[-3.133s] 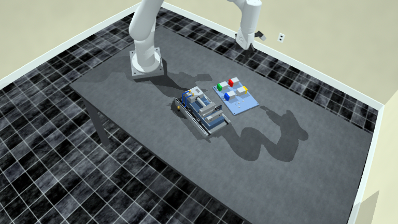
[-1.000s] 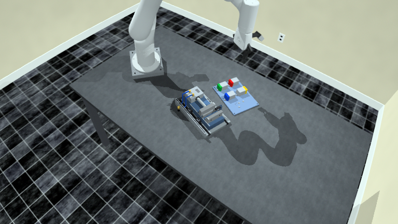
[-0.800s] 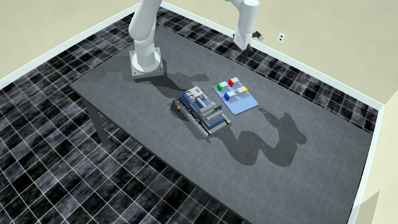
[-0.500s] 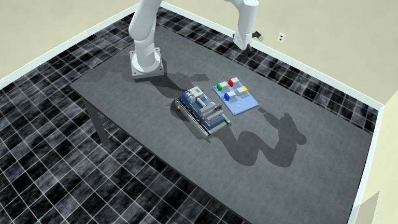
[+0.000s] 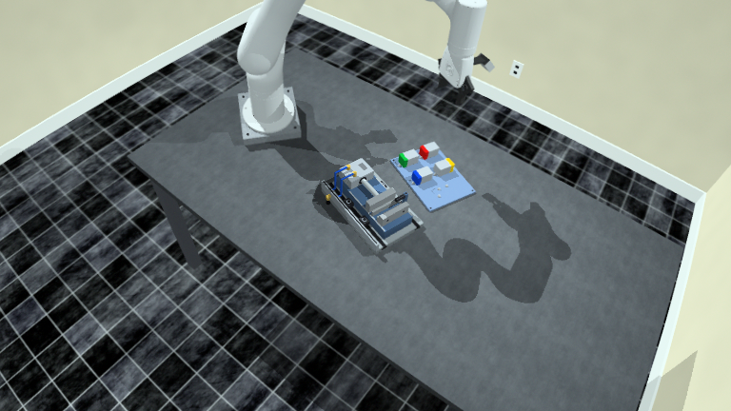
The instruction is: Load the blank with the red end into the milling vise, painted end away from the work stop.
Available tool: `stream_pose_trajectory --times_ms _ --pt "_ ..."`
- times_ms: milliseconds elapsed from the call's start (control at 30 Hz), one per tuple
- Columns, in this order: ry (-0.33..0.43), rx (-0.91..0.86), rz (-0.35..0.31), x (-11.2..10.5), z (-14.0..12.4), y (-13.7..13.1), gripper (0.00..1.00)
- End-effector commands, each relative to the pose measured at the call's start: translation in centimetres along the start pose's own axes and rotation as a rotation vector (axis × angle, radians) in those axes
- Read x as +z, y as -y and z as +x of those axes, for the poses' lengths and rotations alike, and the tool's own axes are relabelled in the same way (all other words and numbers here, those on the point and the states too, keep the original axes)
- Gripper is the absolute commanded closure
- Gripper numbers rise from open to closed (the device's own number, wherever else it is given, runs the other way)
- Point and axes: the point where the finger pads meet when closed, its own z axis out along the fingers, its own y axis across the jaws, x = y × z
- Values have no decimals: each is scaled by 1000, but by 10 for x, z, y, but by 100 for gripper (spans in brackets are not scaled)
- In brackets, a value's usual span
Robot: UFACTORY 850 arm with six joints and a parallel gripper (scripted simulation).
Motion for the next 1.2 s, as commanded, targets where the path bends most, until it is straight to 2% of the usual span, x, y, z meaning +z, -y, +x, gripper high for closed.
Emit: stream_pose_trajectory --times_ms 0,200,533,1167 --pt "0 1 -1 -1 17 0 0" --pt "0 1 -1 -1 17 0 0" --pt "-1 1 -1 -1 75 6 0" --pt "-1 1 -1 -1 66 5 0"
